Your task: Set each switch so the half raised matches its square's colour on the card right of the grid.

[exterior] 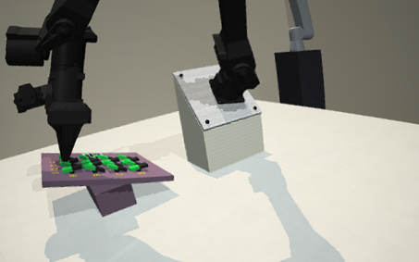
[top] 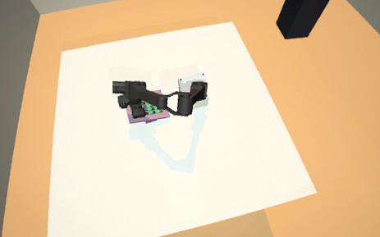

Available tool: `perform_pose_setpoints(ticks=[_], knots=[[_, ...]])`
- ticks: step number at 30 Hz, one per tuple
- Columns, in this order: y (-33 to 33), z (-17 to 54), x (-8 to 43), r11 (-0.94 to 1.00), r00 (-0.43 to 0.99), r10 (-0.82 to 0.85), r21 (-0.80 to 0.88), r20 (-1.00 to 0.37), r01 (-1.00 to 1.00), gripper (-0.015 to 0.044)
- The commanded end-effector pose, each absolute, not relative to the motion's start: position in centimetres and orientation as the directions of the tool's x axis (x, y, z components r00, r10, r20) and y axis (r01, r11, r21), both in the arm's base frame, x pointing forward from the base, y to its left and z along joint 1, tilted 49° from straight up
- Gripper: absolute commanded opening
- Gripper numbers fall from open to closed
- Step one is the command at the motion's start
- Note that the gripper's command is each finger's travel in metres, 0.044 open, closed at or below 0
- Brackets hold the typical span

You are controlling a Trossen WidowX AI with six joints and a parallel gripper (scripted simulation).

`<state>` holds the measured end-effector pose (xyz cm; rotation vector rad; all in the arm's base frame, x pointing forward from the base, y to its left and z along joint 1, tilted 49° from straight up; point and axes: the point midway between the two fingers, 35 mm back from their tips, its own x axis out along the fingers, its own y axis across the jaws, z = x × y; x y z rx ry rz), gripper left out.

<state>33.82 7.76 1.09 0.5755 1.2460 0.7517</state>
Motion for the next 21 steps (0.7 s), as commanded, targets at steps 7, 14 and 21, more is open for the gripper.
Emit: perform_pose_setpoints(ticks=[7, 14, 21], knots=[[7.85, 0.94, 33.83, 0.638, 0.140, 0.770, 0.747, -0.623, -0.184, 0.0000], [7.92, 0.88, 33.85, 0.638, 0.140, 0.770, 0.747, -0.623, -0.184, 0.0000], [8.00, 0.83, 33.86, 0.638, 0.140, 0.770, 0.747, -0.623, -0.184, 0.0000]])
